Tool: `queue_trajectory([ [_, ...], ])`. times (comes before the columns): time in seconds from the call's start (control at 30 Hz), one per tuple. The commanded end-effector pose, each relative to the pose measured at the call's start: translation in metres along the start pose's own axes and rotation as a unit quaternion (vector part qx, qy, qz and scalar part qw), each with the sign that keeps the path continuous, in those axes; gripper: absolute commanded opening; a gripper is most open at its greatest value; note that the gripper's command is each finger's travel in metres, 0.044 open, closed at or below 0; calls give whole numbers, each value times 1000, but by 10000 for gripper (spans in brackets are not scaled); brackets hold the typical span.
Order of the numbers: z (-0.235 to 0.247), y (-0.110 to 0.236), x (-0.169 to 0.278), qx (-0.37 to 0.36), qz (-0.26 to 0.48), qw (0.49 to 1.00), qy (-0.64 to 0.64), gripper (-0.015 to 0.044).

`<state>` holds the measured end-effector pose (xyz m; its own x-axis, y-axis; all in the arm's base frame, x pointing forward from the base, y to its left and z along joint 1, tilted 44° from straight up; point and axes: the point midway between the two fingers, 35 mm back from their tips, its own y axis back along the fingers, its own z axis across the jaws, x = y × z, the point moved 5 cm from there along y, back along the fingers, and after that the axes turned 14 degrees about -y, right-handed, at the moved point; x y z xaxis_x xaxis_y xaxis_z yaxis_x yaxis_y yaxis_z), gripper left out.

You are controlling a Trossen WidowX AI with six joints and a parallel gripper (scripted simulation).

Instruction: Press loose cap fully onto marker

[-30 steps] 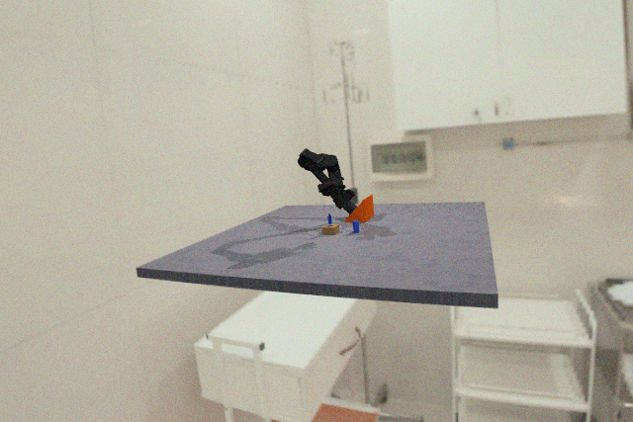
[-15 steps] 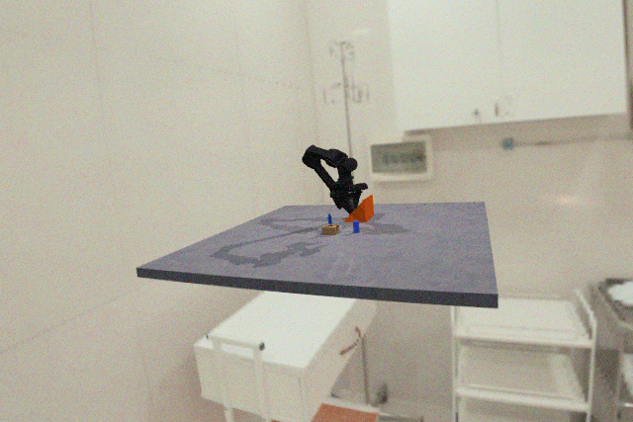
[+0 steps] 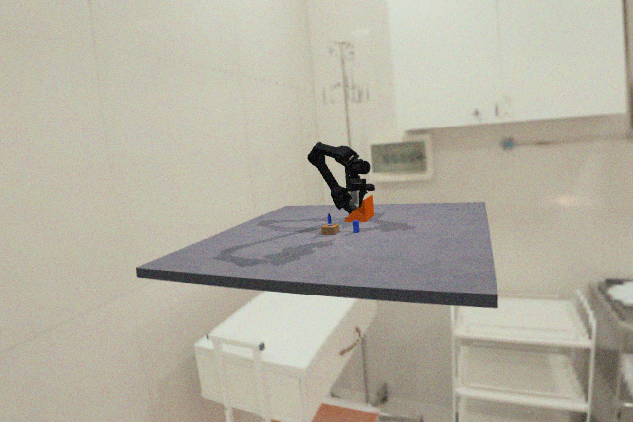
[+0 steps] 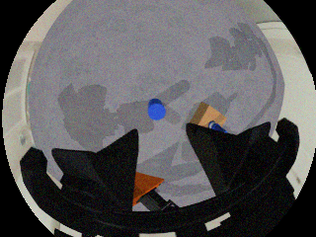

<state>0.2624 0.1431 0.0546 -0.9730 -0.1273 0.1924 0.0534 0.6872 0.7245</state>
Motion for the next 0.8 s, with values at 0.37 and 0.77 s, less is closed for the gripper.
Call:
queue_trajectory([
  [0.37, 0, -44, 0, 1, 2, 1000, 13, 238],
  [0.77, -1, -61, -1, 1, 2, 1000, 13, 238],
])
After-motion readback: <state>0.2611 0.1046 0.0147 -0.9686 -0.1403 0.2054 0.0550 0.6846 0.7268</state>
